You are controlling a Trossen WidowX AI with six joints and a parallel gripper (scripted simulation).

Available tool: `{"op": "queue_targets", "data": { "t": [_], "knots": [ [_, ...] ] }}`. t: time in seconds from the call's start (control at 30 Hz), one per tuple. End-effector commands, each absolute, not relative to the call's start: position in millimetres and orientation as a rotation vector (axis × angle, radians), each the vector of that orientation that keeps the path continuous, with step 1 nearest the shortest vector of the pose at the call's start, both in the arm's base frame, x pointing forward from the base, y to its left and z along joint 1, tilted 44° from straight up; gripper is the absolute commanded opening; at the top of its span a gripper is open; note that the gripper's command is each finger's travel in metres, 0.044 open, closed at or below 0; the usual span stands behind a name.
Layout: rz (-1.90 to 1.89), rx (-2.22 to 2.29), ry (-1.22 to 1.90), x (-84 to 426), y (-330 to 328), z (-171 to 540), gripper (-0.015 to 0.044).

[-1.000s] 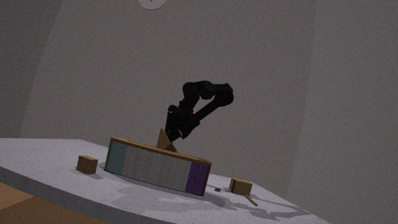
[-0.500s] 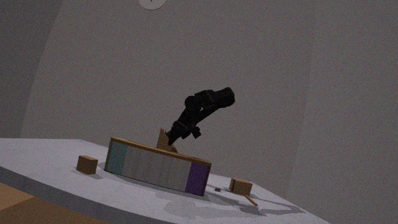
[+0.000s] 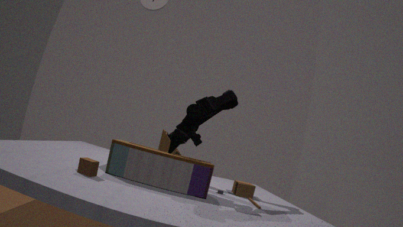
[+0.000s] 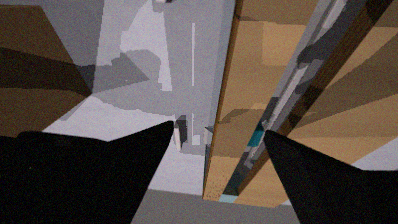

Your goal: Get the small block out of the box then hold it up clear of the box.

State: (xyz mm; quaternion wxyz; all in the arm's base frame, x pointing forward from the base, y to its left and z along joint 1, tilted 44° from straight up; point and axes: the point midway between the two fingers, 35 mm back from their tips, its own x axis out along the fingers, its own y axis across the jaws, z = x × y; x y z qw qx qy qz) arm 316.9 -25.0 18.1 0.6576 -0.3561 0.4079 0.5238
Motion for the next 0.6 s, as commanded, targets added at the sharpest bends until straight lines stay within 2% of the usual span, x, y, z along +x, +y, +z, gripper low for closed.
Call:
{"op": "queue_targets", "data": {
  "t": [0.0, 0.57],
  "knots": [
    [1.191, -0.797, 0.934, 315.4, -20.9, 11.0, 0.04],
    [1.192, -0.795, 0.932, 317.5, -2.3, -9.0, 0.04]
  ]
}}
